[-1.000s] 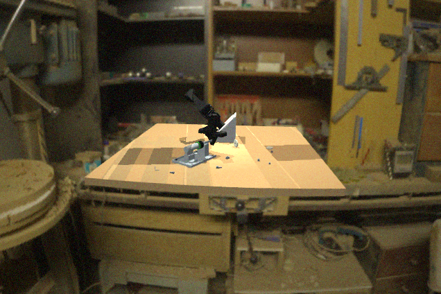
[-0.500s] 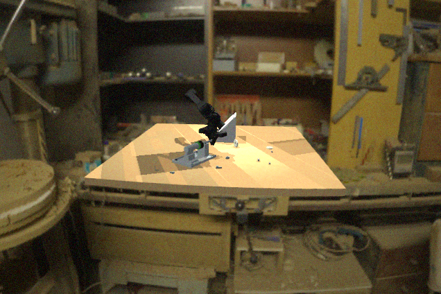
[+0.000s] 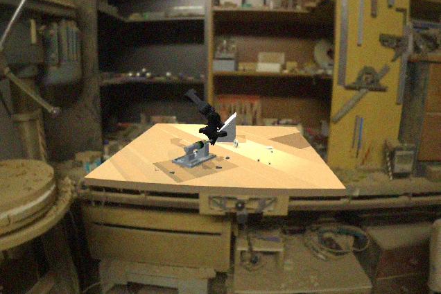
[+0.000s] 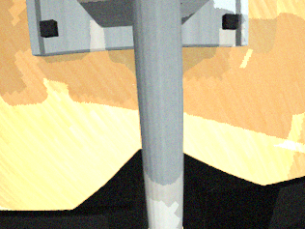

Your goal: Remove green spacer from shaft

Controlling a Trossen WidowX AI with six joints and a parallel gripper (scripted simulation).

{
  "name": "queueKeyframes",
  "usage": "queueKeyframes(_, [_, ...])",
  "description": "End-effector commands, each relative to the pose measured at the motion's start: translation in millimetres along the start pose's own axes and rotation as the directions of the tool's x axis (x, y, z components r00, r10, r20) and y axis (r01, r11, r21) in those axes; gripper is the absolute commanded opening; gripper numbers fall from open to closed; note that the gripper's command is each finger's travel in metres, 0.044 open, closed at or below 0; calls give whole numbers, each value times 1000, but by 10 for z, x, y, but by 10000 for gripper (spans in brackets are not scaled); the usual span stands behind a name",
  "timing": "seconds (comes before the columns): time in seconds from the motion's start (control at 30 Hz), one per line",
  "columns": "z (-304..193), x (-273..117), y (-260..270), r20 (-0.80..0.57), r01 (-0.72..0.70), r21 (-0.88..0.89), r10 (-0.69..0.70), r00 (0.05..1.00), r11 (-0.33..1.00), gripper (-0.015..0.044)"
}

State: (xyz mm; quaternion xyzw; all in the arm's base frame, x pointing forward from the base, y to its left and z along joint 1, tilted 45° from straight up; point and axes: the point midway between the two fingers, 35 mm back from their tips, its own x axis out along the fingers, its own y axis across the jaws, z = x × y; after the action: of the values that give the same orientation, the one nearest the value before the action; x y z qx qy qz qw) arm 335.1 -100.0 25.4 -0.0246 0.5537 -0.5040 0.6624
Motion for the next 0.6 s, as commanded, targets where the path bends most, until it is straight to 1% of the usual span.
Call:
queueKeyframes(0.0, [-12,0,0,-3,-1,3,1,1000,1000,0])
queueKeyframes(0.57, [-29,0,0,-3,-1,2,1,1000,1000,0])
